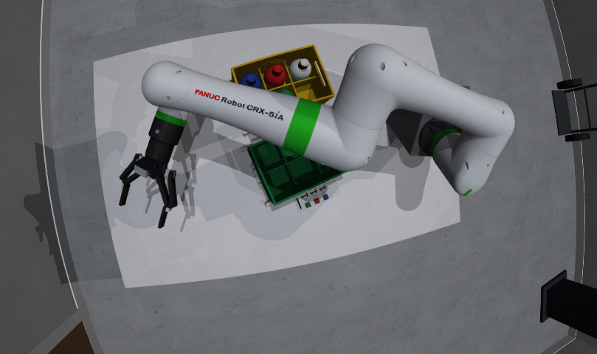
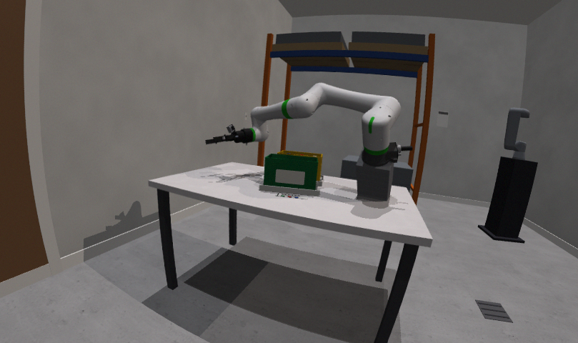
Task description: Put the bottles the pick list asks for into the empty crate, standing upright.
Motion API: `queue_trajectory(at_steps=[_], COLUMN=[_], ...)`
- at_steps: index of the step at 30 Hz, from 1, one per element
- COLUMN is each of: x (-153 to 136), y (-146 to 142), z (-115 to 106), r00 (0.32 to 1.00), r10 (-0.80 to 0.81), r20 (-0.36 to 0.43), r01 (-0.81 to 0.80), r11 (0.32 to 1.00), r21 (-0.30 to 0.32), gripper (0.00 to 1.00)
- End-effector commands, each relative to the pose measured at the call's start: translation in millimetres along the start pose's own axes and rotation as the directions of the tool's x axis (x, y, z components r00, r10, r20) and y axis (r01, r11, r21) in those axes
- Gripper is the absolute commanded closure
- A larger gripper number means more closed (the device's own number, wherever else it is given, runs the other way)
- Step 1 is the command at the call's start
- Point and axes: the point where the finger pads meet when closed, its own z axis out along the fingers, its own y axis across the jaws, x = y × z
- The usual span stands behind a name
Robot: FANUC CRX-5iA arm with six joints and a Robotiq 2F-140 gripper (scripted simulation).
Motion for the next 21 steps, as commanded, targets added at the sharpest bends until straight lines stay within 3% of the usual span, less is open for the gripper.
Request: queue_trajectory(at_steps=[1, 17, 18, 21], x=[2, 2, 7, 21], y=[0, 0, -1, -4], z=[0, 0, -1, -3], r00=[1.0, 1.0, 1.0, 1.0], r10=[-0.002, -0.002, -0.002, -0.002], r20=[-0.001, -0.001, -0.001, -0.001], r01=[0.002, 0.002, 0.002, 0.002], r11=[1.0, 1.0, 1.0, 1.0], r21=[0.0, 0.0, 0.0, 0.0], gripper=[0.0, 0.0, 0.56, 0.56])
